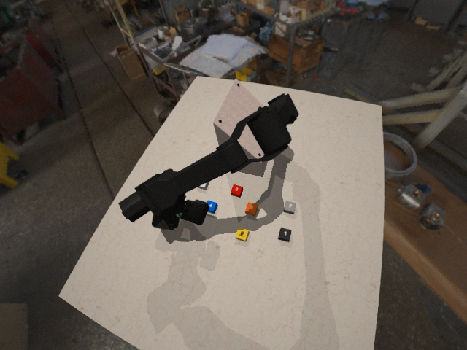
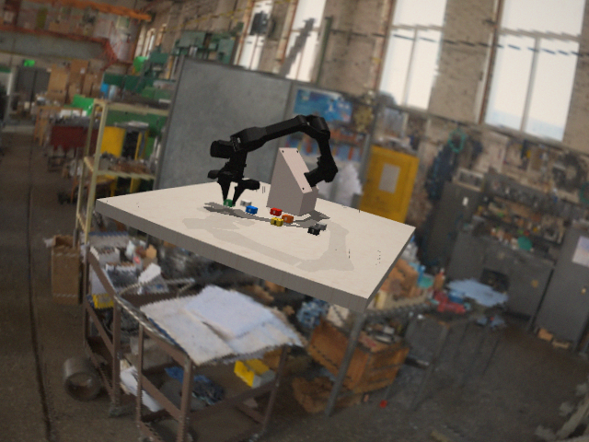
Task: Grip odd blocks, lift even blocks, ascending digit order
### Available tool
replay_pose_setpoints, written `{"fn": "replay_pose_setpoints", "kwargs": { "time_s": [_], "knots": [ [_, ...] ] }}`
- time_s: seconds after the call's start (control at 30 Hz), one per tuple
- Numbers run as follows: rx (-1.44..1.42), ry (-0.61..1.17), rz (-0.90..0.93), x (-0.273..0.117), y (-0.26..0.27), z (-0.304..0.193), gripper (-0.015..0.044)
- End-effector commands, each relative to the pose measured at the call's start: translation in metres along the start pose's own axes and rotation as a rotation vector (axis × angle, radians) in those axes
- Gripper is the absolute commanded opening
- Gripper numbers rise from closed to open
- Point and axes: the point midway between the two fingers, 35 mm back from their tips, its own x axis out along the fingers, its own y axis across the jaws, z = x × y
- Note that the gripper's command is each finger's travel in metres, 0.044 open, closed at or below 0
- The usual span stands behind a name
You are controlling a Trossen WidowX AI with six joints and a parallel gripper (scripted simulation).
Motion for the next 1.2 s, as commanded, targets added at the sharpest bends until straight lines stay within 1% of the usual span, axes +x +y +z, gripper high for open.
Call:
{"fn": "replay_pose_setpoints", "kwargs": {
  "time_s": [0.0,0.43,0.77,0.8,0.9,1.0,1.17],
  "knots": [
    [0.004,0.006,0.002,0.008,0.001,-0.001,0.0120],
    [0.004,0.006,0.002,0.013,0.001,-0.002,0.0120],
    [0.004,0.006,0.002,0.013,0.001,-0.002,0.0383],
    [0.004,0.006,0.002,0.013,0.001,-0.002,0.0400],
    [0.004,0.006,0.002,0.010,0.001,-0.001,0.0400],
    [0.004,0.006,0.001,-0.021,0.000,-0.001,0.0400],
    [0.004,0.006,0.001,-0.024,0.000,-0.001,0.0400]
  ]
}}
